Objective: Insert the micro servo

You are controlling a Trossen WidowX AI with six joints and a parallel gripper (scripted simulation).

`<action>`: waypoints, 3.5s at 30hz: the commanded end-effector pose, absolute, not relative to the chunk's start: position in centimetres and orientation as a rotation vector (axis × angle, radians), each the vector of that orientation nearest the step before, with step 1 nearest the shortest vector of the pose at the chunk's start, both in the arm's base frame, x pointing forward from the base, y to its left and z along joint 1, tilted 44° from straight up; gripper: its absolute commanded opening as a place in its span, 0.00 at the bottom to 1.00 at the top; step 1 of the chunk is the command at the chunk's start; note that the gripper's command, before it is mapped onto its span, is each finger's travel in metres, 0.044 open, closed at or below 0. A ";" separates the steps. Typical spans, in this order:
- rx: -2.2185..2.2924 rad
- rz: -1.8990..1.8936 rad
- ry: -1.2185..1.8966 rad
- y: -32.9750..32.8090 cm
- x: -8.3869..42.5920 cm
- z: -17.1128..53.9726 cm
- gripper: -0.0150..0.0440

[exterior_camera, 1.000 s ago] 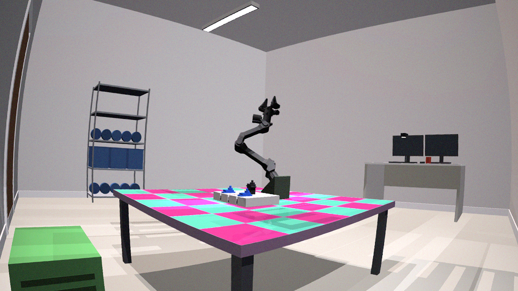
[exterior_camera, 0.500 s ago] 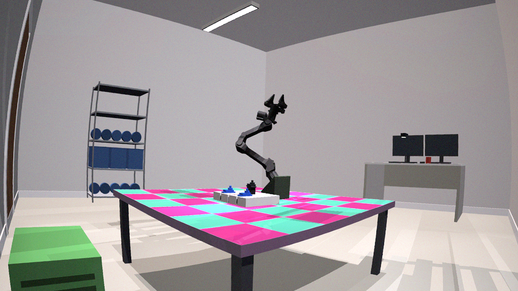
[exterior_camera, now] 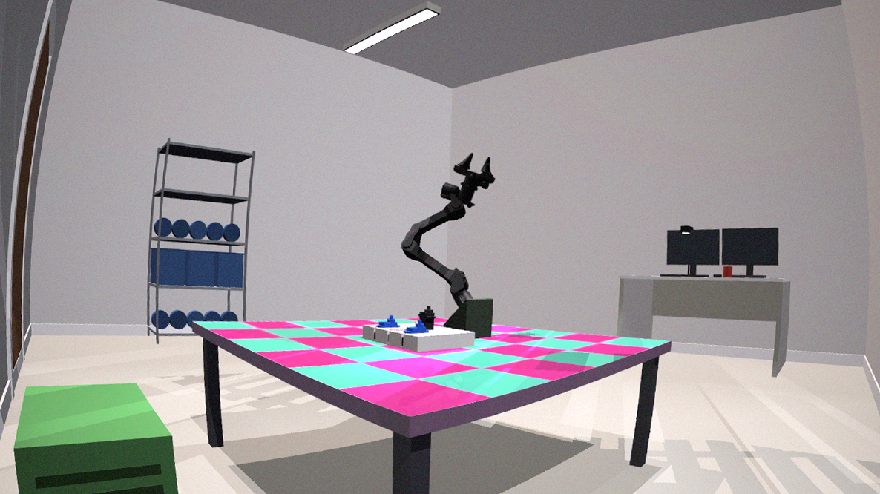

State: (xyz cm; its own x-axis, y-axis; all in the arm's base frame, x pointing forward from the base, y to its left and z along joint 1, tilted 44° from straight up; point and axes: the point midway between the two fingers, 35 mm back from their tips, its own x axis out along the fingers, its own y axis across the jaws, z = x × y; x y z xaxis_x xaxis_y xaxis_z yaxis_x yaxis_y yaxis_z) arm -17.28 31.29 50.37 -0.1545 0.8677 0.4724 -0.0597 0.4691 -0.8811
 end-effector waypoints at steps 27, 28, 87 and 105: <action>-0.819 1.247 -0.942 39.7 -9.2 40.1 1.00; -0.818 1.254 -0.912 39.9 -8.8 39.6 1.00; -0.230 0.623 0.656 36.2 16.1 16.5 1.00; 0.087 0.130 0.887 29.6 21.1 11.2 1.00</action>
